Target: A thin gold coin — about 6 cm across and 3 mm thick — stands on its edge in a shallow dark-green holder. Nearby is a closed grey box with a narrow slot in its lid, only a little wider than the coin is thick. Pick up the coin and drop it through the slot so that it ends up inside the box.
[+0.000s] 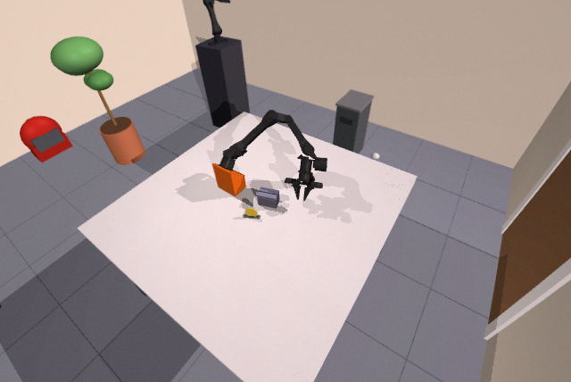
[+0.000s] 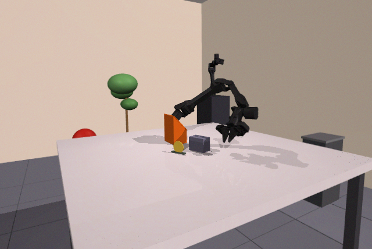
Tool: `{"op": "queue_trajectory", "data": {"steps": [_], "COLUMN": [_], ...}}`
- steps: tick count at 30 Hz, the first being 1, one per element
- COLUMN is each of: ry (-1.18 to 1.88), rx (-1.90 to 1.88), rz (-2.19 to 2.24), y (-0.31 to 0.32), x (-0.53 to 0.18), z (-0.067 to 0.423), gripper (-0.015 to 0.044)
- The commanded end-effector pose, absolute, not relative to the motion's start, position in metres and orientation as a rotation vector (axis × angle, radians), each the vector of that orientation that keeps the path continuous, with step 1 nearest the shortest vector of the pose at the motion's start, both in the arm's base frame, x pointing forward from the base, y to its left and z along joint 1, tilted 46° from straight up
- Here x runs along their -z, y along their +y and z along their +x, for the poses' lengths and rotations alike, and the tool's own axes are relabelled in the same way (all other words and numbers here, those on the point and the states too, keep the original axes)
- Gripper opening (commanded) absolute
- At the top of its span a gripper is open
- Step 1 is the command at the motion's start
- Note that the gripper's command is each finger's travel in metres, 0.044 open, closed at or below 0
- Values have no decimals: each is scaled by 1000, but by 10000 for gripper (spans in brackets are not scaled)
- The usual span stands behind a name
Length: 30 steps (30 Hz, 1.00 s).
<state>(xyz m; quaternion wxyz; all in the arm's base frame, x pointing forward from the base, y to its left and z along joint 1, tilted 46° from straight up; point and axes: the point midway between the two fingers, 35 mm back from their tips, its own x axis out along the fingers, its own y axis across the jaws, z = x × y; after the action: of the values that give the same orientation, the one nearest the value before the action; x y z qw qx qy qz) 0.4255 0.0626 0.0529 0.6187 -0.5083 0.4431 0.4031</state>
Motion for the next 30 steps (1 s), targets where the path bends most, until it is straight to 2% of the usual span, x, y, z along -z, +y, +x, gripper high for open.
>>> {"op": "queue_trajectory", "data": {"steps": [1,9,16,26,30], "ry": [1167,1311,1252,1237,1236], "rx": [-971,-973,-872,-857,-857], "rz": [-938,-352,236,292,292], "y": [11,-70,-106,-108,-85], "x": [-15,32,47,47,70], "z": [396,319,248,240,242], "gripper": [161,161,161,161,161]}}
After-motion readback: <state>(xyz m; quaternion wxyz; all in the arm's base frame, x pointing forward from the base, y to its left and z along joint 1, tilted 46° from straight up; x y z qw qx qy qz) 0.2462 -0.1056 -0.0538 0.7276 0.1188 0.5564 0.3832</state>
